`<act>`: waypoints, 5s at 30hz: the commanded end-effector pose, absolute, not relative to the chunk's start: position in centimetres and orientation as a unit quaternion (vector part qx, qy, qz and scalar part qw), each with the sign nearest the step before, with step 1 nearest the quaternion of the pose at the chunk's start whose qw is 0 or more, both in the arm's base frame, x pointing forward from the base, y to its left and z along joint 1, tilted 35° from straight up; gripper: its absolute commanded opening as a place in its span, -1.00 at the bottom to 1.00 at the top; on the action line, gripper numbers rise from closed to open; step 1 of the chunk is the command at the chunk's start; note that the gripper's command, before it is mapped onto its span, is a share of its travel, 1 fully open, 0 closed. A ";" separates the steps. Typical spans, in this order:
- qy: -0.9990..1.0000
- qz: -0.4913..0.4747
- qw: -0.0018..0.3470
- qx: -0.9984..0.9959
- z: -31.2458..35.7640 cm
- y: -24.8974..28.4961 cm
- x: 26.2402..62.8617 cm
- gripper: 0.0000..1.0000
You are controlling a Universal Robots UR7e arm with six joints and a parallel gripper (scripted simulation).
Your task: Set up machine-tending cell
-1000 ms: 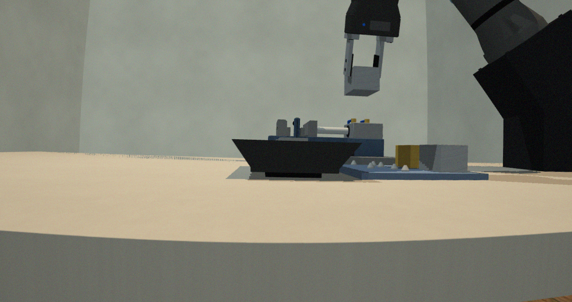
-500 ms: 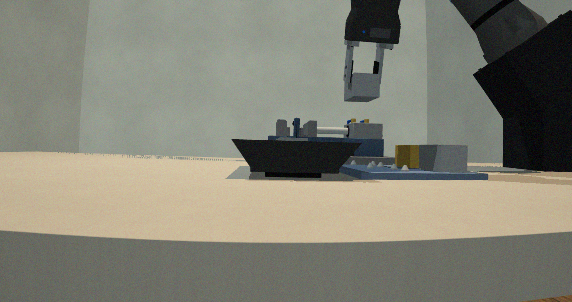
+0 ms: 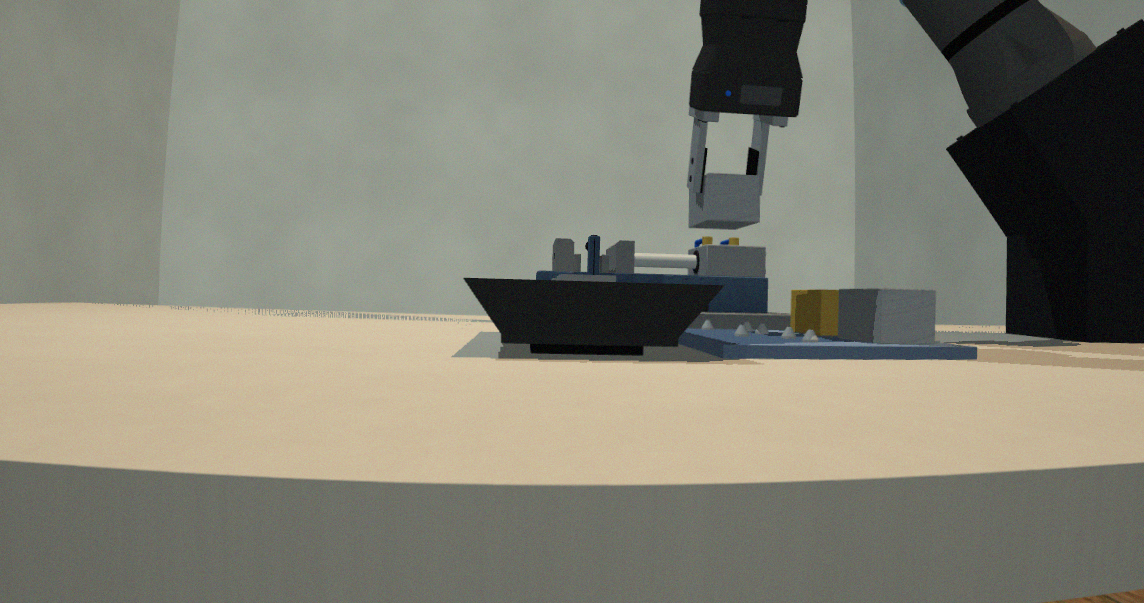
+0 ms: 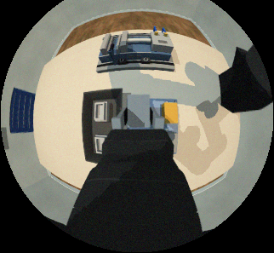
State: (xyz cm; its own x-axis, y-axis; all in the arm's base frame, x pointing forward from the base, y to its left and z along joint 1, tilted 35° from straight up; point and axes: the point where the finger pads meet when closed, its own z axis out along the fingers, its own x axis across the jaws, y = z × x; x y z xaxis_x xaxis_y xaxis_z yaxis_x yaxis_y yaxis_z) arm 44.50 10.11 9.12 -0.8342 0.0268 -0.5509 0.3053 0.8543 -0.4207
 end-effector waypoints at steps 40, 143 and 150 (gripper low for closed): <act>0.923 -0.253 0.277 0.090 3.7 8.9 48.5 -1.00; 0.923 -0.253 0.277 0.090 2.3 8.6 49.3 -1.00; 0.923 -0.253 0.277 0.090 2.3 8.6 49.3 -1.00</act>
